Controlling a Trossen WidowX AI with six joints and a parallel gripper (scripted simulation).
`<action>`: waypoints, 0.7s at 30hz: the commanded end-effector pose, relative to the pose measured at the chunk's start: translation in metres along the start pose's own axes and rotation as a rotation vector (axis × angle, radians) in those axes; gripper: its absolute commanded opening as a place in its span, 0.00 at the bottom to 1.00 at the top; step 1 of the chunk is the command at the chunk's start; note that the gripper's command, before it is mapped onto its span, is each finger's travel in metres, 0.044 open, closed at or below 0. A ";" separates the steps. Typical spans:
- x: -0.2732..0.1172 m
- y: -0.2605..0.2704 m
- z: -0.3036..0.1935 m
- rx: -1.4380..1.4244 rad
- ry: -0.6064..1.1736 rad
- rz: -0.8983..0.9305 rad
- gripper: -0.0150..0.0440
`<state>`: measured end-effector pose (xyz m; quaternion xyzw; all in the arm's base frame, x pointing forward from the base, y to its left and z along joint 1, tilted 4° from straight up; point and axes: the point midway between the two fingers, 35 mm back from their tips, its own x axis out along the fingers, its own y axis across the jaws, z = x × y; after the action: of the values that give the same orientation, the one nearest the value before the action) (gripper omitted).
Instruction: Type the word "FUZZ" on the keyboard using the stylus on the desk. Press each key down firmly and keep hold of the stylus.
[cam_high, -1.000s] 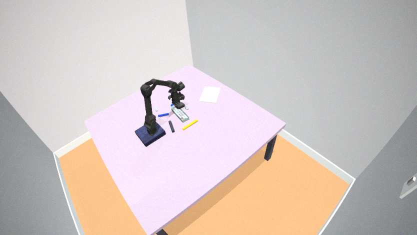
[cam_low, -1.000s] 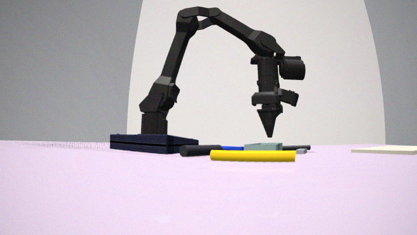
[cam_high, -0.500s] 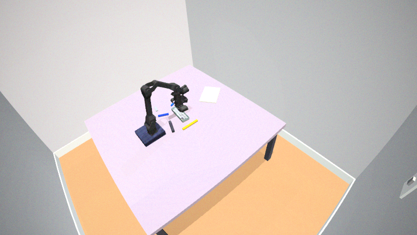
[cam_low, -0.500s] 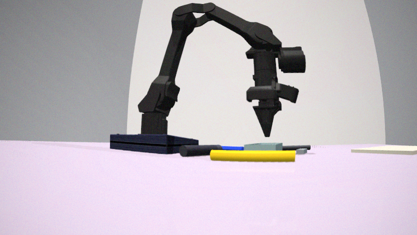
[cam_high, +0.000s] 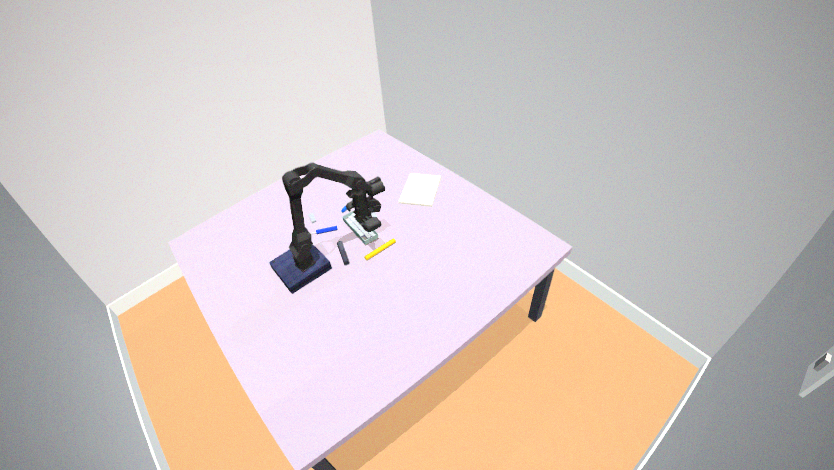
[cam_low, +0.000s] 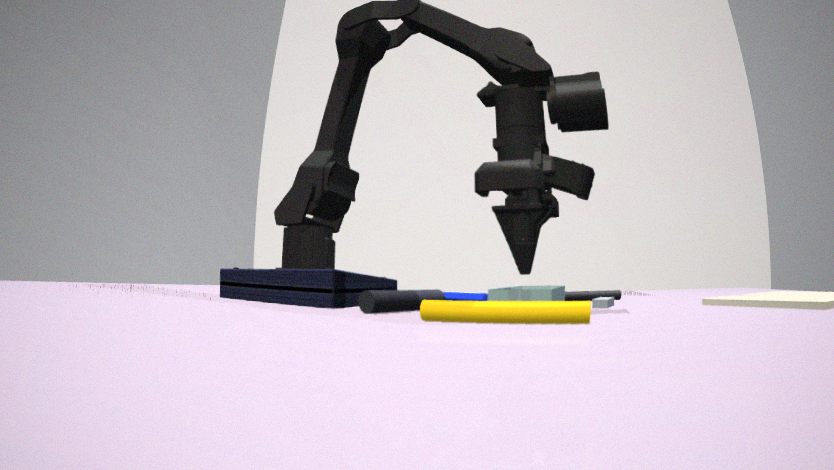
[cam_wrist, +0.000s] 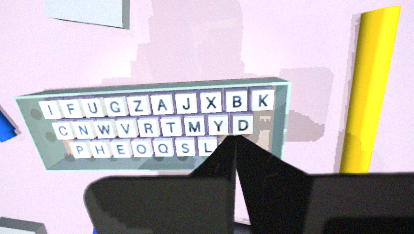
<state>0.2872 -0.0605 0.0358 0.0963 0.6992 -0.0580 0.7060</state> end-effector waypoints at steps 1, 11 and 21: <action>0.001 0.019 -0.022 -0.003 0.007 0.003 0.25; 0.001 0.024 -0.029 -0.003 0.007 0.003 0.25; 0.000 0.099 -0.029 -0.003 0.007 0.011 0.25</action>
<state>0.2753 0.0233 0.0377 0.0958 0.7036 -0.0519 0.7022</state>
